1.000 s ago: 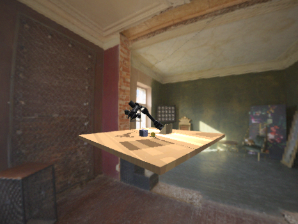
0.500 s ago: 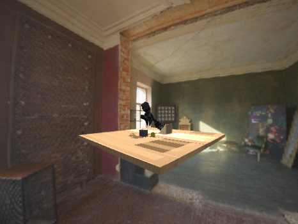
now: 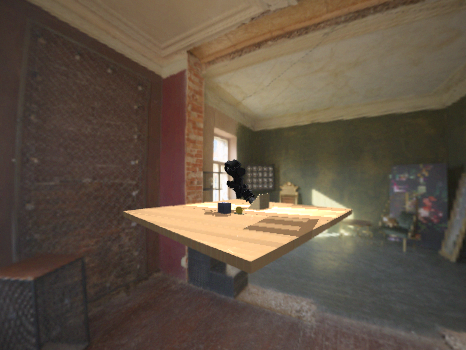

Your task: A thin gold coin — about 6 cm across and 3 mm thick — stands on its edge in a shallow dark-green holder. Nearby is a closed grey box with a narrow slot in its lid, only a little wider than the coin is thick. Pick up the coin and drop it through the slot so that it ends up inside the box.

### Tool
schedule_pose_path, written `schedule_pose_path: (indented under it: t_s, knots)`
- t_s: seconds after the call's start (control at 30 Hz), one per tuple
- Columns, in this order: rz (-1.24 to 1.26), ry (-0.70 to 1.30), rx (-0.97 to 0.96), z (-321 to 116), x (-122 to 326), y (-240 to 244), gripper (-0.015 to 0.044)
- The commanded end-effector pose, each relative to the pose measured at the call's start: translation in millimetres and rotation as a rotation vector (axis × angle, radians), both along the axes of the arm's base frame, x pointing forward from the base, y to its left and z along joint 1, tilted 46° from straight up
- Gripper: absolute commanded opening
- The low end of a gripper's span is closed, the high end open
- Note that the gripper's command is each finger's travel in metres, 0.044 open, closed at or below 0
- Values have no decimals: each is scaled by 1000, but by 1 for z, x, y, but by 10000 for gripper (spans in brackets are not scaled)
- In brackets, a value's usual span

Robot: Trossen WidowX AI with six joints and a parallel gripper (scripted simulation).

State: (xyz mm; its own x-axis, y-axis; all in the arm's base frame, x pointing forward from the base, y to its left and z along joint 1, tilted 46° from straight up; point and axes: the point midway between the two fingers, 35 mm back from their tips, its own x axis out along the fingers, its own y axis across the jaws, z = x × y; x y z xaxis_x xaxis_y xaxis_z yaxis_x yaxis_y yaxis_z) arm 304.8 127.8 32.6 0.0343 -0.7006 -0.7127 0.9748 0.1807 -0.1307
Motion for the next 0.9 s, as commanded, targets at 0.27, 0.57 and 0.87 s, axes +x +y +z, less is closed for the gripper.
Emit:
schedule_pose_path:
  t_s: [0.27, 0.57, 0.87]
  knots:
    - [0, 18, -18, -25, -3, -30, 161]
    - [0, 18, -17, -33, -2, -37, 161]
    - [0, 17, -17, -43, -1, -48, 161]
